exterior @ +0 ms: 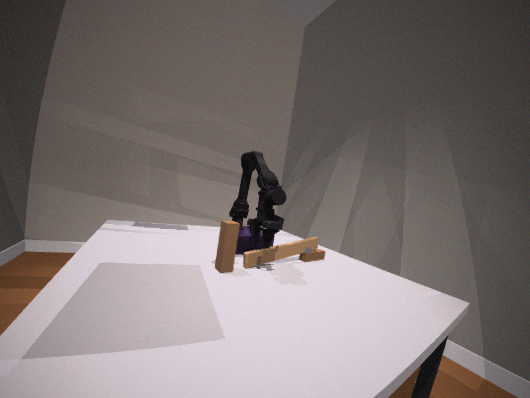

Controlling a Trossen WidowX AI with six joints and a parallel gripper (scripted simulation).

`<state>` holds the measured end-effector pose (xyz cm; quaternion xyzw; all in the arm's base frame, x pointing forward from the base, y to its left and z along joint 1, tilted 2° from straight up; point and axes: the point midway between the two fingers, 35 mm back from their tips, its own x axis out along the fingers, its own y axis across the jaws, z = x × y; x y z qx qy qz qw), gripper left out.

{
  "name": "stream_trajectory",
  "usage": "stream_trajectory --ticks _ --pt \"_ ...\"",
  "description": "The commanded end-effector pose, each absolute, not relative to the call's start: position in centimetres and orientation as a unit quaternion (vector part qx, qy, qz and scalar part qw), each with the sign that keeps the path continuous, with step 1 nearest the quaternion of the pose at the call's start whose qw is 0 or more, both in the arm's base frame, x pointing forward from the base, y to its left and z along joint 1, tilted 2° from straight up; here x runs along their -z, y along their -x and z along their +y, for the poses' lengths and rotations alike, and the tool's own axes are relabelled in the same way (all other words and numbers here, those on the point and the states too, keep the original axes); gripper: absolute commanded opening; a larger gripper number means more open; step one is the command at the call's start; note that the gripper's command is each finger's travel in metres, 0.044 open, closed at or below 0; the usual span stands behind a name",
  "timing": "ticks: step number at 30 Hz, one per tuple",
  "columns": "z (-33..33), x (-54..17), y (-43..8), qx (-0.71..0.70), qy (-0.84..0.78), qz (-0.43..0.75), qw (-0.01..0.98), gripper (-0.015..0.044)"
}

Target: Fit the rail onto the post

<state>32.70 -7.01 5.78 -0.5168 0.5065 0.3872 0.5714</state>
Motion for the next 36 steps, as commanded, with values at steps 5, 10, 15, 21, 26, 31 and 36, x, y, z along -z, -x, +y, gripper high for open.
stream_trajectory --ticks 5,10,15,21,26,31,36 --pt "-4.7 -4.4 -29.2 -0.479 0.522 0.496 0.502 0.0440" --pt "-4.7 -4.1 -29.2 -0.479 0.522 0.496 0.502 0.0440" --pt "-4.8 -3.3 -29.3 -0.479 0.522 0.496 0.502 0.0440" --pt "-4.8 -2.3 -29.4 -0.479 0.522 0.496 0.502 0.0440" --pt "-4.9 -1.5 -29.5 -0.479 0.522 0.496 0.502 0.0440" --pt "-4.9 -0.7 -29.5 -0.479 0.522 0.496 0.502 0.0440" --pt "-5.0 0.1 -29.6 -0.479 0.522 0.496 0.502 0.0440"
